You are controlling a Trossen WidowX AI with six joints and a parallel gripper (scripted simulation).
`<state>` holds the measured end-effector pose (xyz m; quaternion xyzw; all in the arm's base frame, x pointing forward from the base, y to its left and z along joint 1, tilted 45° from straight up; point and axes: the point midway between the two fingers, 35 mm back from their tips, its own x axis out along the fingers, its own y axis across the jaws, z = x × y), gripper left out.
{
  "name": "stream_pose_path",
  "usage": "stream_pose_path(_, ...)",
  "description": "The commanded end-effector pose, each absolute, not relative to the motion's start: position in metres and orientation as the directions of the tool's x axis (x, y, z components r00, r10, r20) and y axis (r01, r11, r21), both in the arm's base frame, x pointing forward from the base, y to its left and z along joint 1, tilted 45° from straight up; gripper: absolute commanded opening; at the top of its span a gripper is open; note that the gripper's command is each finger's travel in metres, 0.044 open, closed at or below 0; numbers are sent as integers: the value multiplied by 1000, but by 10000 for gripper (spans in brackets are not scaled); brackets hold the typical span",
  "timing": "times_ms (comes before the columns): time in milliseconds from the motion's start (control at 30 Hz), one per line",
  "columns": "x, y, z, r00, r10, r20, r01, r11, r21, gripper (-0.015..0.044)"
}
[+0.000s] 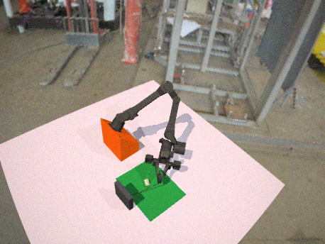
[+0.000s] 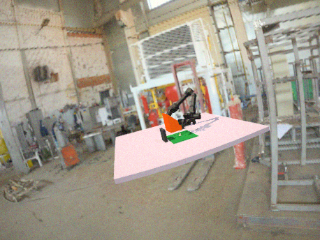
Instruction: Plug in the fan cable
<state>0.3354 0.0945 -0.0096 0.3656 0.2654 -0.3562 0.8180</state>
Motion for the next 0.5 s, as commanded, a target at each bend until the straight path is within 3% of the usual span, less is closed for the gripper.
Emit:
stream_pose_path(0,335,96,-13,604,-394,-693,779,474,410,0)
stream_pose_path(467,335,105,-21,604,-394,-693,780,474,409,0)
